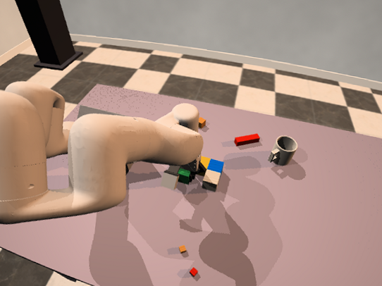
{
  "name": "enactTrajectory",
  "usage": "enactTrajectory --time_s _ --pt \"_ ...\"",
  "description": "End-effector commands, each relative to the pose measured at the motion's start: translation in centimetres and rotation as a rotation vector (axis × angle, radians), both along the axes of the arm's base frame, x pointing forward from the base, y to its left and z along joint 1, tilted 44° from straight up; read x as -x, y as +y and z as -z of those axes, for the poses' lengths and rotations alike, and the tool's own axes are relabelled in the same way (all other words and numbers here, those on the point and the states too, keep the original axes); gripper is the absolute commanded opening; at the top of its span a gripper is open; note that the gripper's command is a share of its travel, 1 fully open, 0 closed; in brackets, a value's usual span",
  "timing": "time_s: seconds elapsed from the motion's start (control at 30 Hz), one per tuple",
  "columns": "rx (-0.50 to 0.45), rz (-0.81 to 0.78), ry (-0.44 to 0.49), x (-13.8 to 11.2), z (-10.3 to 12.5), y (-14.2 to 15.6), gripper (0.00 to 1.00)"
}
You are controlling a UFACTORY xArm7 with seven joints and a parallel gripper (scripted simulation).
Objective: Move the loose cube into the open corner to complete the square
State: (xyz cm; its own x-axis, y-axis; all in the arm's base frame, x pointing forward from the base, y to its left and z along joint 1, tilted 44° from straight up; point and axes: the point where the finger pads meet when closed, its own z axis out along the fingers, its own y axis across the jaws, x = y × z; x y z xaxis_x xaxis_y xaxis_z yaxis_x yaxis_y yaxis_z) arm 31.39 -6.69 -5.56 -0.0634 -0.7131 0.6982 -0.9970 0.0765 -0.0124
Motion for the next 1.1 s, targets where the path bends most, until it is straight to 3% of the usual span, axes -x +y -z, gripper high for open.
enactTrajectory --time_s 0.0,0.23,0.27,1.07 --pt "-0.002 -0.003 -0.002 -0.12 -0.03 0.15 0.0" --pt "-0.002 -0.003 -0.002 -0.12 -0.03 0.15 0.0" --pt "-0.002 -0.003 -0.002 -0.12 -0.03 0.15 0.8" --pt "-0.002 -0.003 -0.002 -0.12 -0.03 0.15 0.8"
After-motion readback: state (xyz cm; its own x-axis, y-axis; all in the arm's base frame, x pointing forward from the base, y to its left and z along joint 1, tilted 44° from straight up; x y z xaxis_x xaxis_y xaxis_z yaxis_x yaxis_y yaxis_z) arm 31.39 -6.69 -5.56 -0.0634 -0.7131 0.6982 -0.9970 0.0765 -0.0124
